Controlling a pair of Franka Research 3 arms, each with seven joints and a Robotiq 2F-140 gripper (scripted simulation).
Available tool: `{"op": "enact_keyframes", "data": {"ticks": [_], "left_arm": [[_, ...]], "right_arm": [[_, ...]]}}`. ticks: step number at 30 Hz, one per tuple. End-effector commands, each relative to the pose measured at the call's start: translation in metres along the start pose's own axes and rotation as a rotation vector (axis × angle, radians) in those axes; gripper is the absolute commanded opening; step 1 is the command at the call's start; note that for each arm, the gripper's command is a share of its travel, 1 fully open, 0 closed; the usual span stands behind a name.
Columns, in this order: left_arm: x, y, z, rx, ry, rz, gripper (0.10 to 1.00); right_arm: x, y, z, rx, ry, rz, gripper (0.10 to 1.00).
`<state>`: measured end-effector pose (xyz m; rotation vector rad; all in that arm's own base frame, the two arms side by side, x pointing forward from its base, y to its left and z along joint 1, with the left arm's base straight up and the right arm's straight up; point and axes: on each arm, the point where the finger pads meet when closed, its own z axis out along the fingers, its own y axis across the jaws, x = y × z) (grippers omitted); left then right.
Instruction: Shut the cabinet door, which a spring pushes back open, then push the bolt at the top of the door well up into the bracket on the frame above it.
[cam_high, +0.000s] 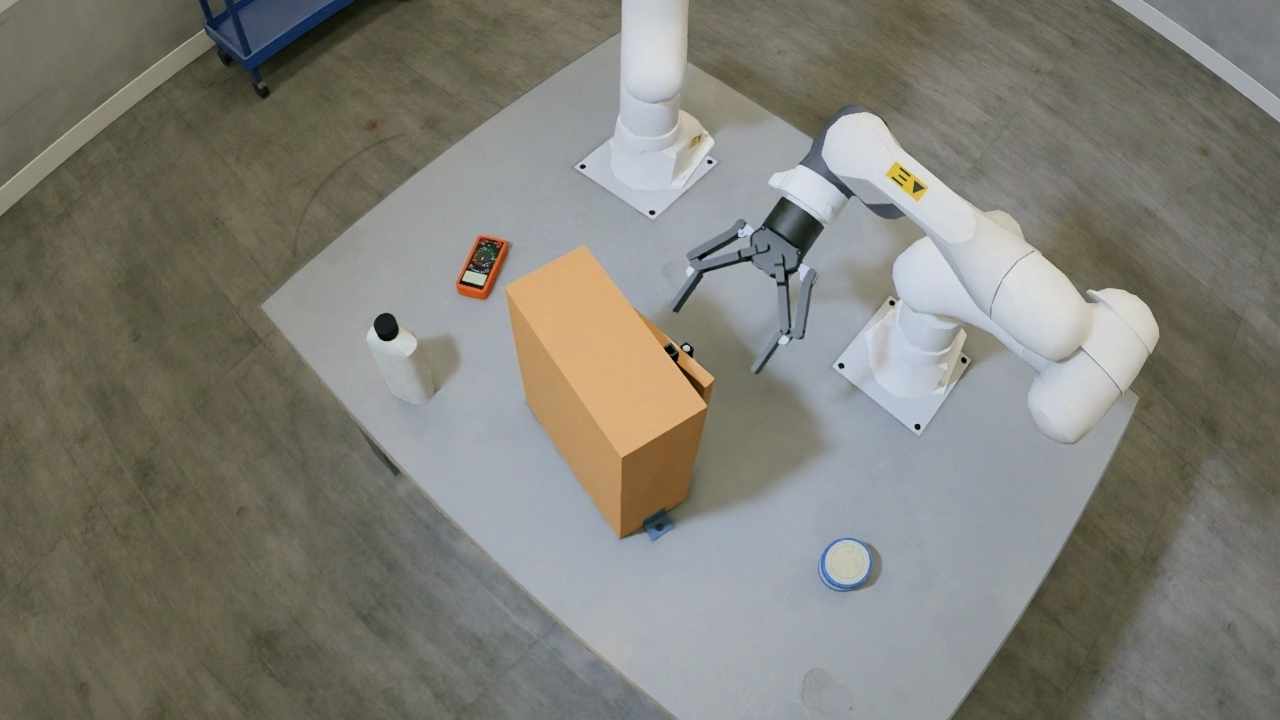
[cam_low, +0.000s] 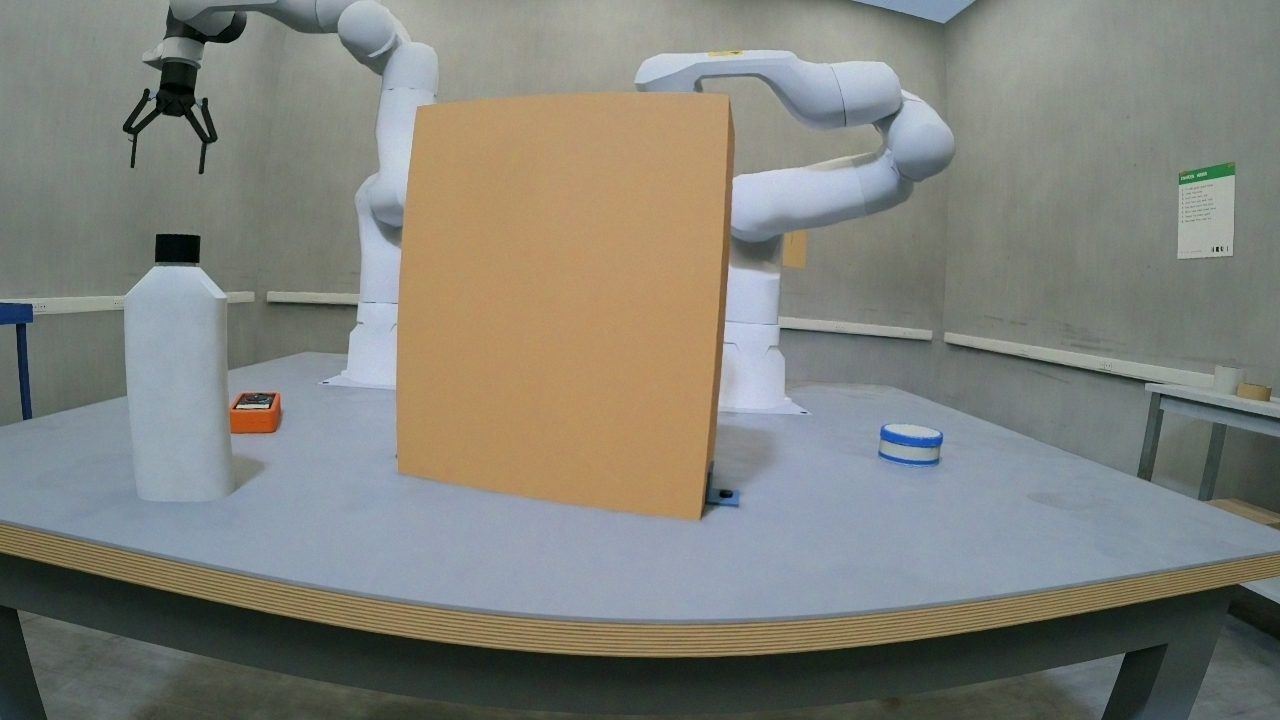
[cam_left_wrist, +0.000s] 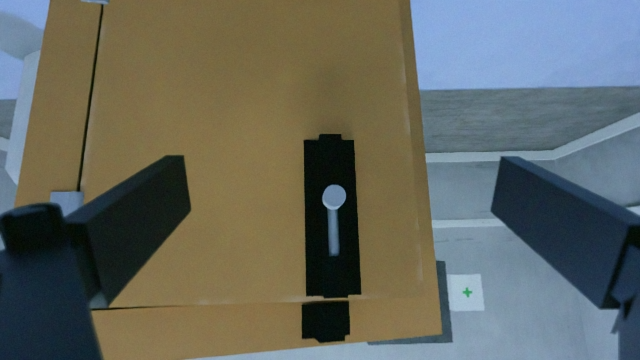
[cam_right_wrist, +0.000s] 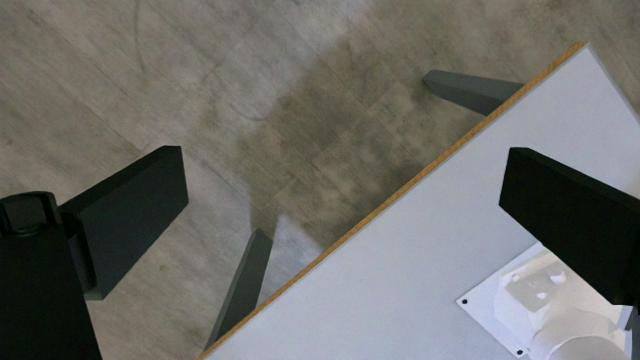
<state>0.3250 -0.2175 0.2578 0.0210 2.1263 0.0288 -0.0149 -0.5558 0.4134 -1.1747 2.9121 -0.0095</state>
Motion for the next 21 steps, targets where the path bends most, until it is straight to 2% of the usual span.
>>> {"op": "enact_keyframes", "data": {"ticks": [1, 21], "left_arm": [[0.0, 0.0003, 0.0013, 0.065, -0.033, 0.005, 1.0], [-0.006, -0.0004, 0.0109, 0.065, -0.033, 0.005, 1.0]], "right_arm": [[0.0, 0.0, -0.0001, 0.0, 0.0, 0.0, 1.0], [0.0, 0.0, -0.0001, 0.0, 0.0, 0.0, 1.0]]}}
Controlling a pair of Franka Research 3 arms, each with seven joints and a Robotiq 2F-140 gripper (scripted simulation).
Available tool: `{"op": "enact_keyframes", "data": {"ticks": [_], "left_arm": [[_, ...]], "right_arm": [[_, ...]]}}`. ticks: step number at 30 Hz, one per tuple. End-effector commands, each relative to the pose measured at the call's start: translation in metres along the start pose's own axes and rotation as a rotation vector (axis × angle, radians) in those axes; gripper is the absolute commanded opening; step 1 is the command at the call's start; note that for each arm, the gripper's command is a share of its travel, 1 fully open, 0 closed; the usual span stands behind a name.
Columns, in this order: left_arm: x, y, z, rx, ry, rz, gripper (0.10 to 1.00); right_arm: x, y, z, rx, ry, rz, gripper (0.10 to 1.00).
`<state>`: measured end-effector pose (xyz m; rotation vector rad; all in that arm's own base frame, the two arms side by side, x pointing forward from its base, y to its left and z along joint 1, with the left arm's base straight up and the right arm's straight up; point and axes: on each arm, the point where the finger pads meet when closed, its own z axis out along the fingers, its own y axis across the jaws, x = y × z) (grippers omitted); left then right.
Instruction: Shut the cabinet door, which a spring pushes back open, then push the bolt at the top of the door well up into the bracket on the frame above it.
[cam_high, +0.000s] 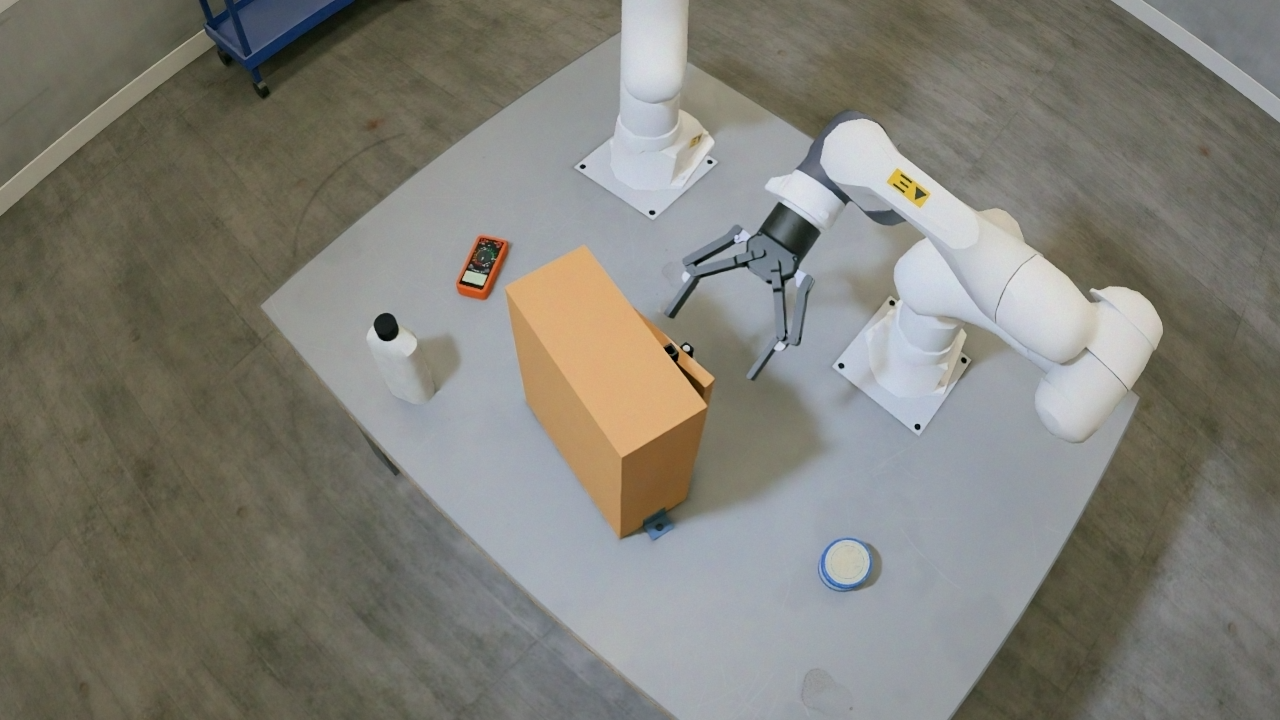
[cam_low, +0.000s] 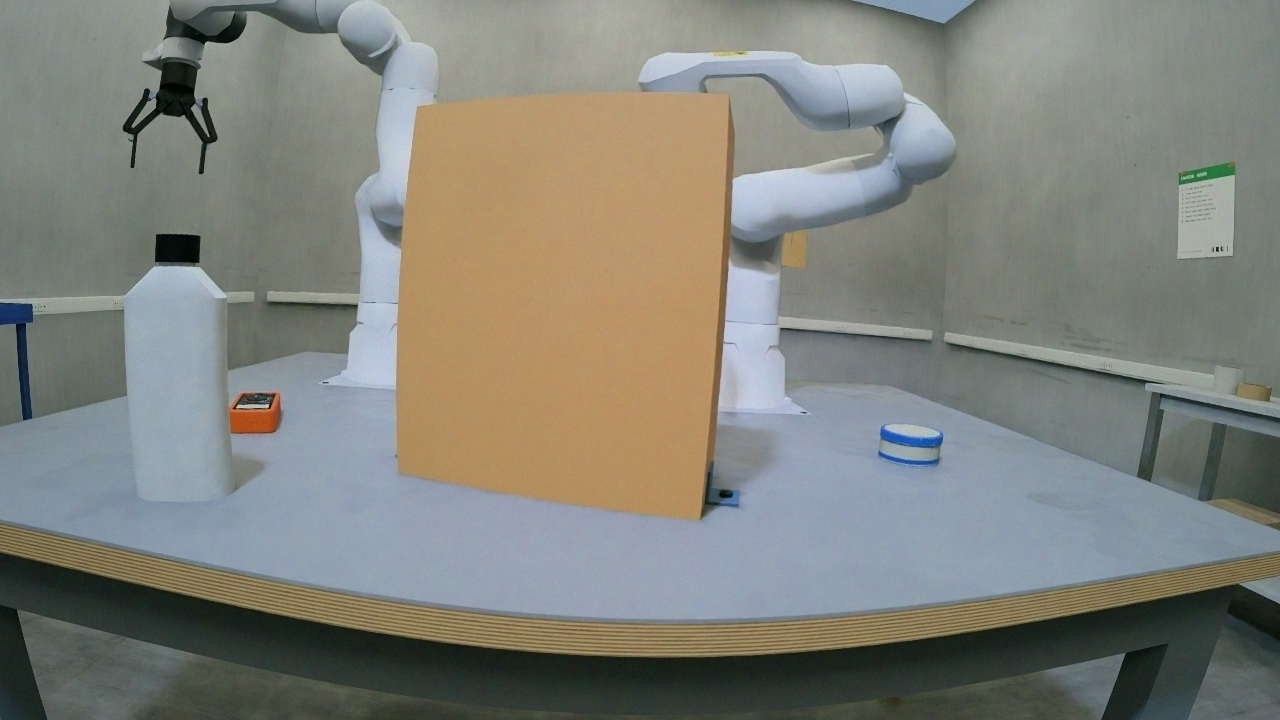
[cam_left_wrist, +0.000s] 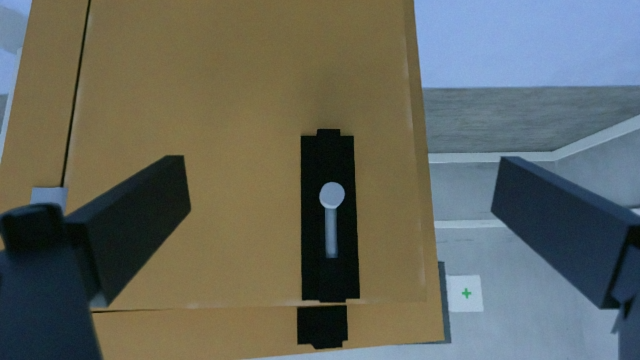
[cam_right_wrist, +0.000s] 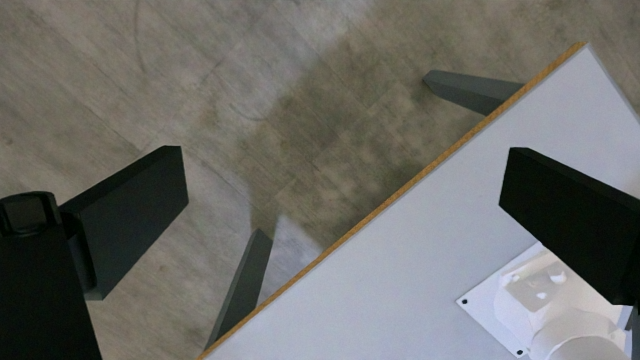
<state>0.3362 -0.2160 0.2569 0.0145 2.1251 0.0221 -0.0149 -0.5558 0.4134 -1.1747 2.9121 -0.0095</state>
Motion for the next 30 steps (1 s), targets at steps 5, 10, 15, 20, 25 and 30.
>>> {"op": "enact_keyframes", "data": {"ticks": [5, 10, 15, 20, 25, 30], "left_arm": [[-0.0029, -0.0021, 0.0042, 0.063, -0.031, 0.013, 1.0], [-0.0046, -0.0023, 0.007, 0.063, -0.031, 0.013, 1.0], [-0.0057, -0.0025, 0.0088, 0.063, -0.031, 0.013, 1.0], [-0.0065, -0.0026, 0.01, 0.063, -0.031, 0.013, 1.0], [-0.007, -0.0026, 0.0108, 0.063, -0.031, 0.013, 1.0], [-0.0071, -0.0026, 0.011, 0.063, -0.031, 0.013, 1.0]], "right_arm": [[0.0, 0.0, -0.0001, 0.0, 0.0, 0.0, 1.0], [0.0, 0.0, -0.0001, 0.0, 0.0, 0.0, 1.0], [0.0, 0.0, -0.0001, 0.0, 0.0, 0.0, 1.0], [0.0, 0.0, -0.0001, 0.0, 0.0, 0.0, 1.0], [0.0, 0.0, -0.0001, 0.0, 0.0, 0.0, 1.0], [0.0, 0.0, -0.0001, 0.0, 0.0, 0.0, 1.0]]}}
